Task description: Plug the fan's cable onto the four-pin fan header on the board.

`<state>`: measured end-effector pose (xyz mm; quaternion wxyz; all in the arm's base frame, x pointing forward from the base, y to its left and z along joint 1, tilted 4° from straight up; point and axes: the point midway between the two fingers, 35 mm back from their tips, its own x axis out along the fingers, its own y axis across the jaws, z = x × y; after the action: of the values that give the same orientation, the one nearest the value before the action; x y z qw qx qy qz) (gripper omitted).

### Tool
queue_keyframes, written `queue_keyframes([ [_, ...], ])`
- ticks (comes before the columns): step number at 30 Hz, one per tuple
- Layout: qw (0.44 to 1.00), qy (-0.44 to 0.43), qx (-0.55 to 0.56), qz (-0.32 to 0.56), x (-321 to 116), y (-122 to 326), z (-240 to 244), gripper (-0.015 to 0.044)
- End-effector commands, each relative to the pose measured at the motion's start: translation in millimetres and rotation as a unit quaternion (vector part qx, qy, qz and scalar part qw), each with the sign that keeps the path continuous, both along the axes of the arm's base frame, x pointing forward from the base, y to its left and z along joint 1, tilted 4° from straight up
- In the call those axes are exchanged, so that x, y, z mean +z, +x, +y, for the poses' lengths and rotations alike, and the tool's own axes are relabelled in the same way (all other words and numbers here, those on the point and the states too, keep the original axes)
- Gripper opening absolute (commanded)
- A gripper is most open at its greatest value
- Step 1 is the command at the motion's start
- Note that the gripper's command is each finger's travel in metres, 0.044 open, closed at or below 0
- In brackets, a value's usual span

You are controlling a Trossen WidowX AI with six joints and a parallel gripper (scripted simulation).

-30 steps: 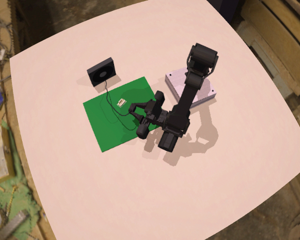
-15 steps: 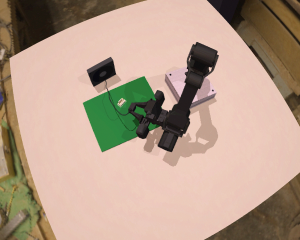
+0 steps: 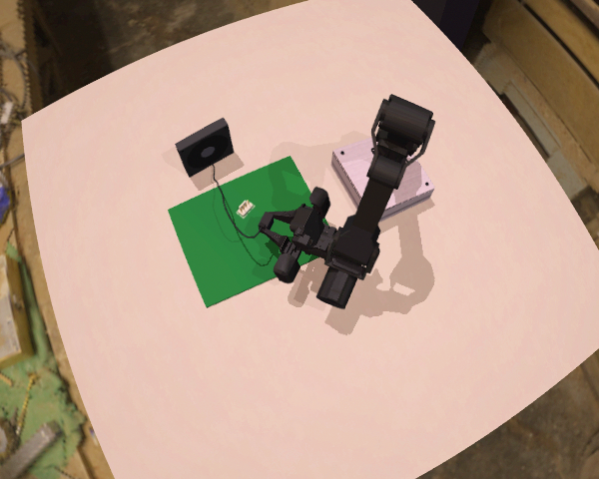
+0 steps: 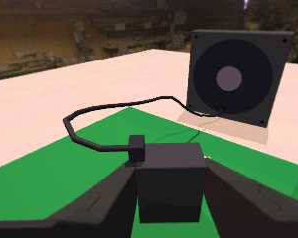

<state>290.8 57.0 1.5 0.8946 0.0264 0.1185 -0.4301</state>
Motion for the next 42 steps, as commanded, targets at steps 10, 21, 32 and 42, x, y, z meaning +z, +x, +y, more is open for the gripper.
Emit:
queue_keyframes([
  [10, 1.0, -0.001, 0.0, 0.001, -11.3, -0.6, 0.1, 0.0],
  [21, 1.0, -0.001, 0.0, 0.001, -19.9, -1.2, 0.1, 0.0],
  [32, 1.0, -0.001, 0.0, 0.001, -28.5, -1.8, 0.1, 0.0],
  [42, 1.0, -0.001, 0.0, 0.001, -36.1, -2.3, 0.1, 0.0],
])
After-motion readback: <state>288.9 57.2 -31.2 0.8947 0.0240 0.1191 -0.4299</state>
